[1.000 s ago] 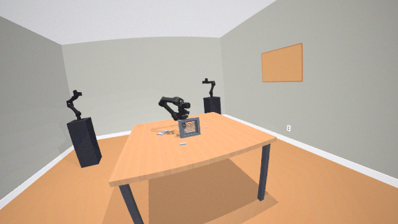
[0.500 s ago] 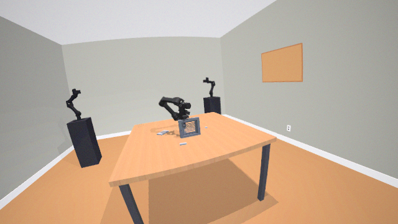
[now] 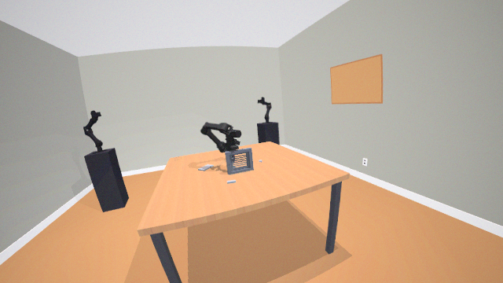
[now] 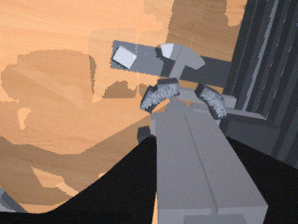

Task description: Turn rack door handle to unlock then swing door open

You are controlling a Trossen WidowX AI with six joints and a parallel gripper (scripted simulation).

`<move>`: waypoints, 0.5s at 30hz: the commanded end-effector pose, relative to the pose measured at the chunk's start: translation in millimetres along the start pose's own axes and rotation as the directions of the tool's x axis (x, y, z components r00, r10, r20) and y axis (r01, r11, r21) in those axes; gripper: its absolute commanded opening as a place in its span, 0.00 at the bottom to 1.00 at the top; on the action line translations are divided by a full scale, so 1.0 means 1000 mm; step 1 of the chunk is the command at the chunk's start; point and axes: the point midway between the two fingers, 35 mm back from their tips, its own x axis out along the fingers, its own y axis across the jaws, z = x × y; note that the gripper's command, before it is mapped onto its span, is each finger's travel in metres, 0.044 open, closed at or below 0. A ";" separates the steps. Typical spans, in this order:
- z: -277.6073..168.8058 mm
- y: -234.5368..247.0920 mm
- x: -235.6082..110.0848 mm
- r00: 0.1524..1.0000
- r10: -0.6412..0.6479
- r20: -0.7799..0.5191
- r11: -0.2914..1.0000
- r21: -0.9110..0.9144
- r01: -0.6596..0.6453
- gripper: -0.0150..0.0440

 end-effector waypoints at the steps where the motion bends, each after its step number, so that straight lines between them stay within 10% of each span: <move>1: 0.000 0.000 0.001 1.000 0.001 0.000 1.000 0.001 -0.001 0.38; 15: 0.001 0.002 0.001 1.000 0.001 0.000 0.998 0.067 -0.001 0.30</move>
